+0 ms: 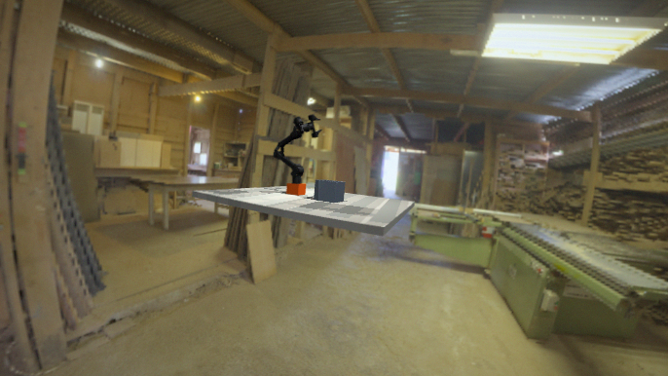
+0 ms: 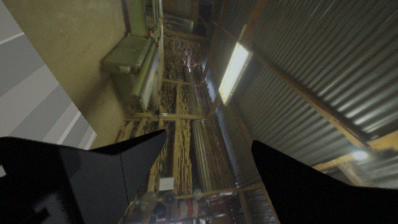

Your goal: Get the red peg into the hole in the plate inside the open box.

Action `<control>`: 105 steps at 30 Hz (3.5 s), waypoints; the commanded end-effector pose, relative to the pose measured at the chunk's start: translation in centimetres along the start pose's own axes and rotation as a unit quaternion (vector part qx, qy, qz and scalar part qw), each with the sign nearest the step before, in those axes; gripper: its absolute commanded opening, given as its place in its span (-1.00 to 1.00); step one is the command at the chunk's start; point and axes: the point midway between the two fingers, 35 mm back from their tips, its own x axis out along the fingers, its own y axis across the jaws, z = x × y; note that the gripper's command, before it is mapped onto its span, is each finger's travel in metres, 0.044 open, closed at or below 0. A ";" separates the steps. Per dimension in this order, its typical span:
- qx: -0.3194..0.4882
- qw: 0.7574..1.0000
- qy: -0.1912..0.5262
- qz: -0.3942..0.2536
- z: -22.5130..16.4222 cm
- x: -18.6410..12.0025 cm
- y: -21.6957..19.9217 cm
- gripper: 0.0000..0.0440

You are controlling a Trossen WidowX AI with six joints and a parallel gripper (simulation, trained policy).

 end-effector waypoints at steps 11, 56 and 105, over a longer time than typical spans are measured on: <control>0.174 0.982 0.065 0.007 -3.1 0.3 1.1 1.00; 0.752 0.572 0.321 0.071 -8.9 0.3 13.7 1.00; 0.726 -0.122 0.671 -0.094 -6.0 -5.7 28.6 1.00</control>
